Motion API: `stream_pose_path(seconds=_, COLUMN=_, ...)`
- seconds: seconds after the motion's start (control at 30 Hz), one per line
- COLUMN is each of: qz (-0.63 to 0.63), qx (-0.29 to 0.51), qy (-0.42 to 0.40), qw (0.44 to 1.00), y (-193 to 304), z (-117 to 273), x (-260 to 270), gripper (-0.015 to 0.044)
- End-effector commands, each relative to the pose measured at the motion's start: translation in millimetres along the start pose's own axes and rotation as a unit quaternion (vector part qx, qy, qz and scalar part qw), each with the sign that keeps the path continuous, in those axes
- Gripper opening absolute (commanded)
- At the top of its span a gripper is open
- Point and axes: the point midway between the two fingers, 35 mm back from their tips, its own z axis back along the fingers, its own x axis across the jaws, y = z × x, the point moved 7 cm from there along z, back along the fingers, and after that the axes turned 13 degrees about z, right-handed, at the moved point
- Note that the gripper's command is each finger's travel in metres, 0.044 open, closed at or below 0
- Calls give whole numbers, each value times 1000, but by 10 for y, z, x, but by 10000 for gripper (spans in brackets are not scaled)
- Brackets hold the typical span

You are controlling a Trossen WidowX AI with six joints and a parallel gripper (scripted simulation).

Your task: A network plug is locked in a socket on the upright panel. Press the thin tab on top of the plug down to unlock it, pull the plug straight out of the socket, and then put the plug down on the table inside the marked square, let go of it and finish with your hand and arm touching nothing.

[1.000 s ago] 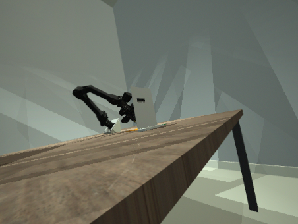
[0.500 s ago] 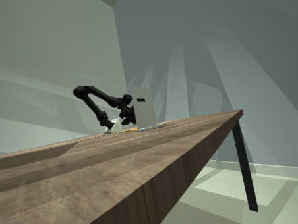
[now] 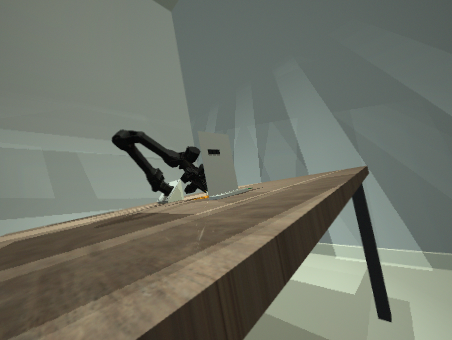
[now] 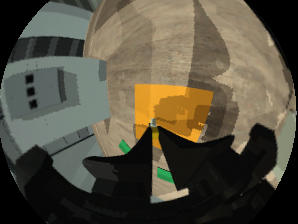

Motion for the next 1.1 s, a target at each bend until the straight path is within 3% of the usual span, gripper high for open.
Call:
stream_pose_path(seconds=0.0, qz=4, qx=1, qy=0, qw=1000, y=4, z=-17, x=-21, gripper=0)
stream_pose_path(seconds=0.5, qz=1, qx=0, qy=0, qw=1000, y=0, z=-36, x=-28, gripper=0)
stream_pose_path(seconds=0.7, qz=1, qx=0, qy=0, qw=1000, y=0, z=-36, x=-28, gripper=156)
stream_pose_path(seconds=1.07, qz=1, qx=1, qy=1, qw=1000, y=4, z=24, x=-22, gripper=156)
